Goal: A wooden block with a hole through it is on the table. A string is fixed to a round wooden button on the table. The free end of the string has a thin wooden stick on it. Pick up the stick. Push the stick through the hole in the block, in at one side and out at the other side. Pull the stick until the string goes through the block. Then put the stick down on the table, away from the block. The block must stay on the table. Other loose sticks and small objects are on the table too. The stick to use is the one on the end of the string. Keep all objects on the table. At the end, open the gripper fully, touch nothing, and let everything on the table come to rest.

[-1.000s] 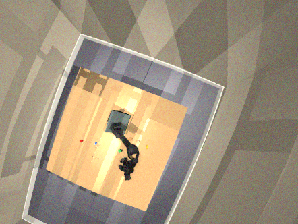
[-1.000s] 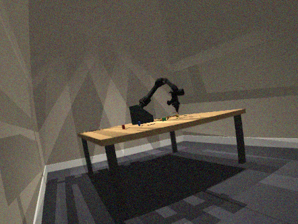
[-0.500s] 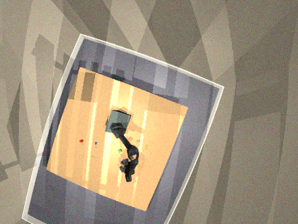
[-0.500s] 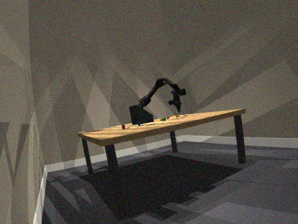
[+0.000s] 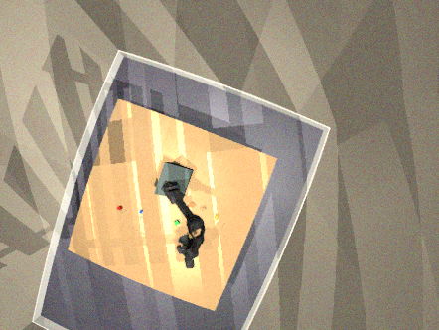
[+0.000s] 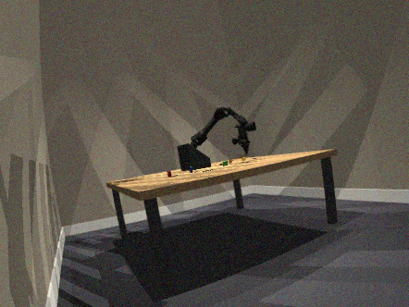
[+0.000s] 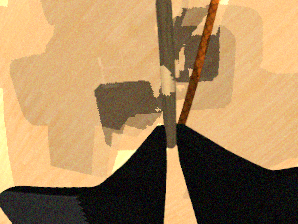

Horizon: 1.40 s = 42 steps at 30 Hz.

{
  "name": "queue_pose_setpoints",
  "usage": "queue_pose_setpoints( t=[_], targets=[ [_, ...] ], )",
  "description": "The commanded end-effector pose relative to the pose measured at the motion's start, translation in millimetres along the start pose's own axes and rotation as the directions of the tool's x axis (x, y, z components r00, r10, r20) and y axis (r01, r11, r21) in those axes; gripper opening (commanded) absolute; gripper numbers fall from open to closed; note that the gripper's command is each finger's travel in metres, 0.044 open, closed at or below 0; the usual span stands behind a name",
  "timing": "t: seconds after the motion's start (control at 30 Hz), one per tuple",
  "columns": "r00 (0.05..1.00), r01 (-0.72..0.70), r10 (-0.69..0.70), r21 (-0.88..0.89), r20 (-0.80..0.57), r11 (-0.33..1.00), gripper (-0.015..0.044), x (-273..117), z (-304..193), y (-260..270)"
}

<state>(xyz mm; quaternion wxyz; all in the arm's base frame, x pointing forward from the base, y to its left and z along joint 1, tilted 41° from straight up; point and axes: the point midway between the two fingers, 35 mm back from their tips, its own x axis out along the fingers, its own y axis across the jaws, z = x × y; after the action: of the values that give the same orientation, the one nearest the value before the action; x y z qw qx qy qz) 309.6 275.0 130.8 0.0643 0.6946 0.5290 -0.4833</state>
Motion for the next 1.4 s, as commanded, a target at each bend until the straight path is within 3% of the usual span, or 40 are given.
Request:
queue_pose_setpoints(
  t=[0.0, 1.37],
  targets=[
    [1.000, -0.003, 0.003, 0.004, -0.004, 1.000, 0.0000, 4, 1, 6],
    [1.000, -0.003, 0.003, 0.004, 0.001, 1.000, 0.0000, 39, 23, 41]
  ],
)
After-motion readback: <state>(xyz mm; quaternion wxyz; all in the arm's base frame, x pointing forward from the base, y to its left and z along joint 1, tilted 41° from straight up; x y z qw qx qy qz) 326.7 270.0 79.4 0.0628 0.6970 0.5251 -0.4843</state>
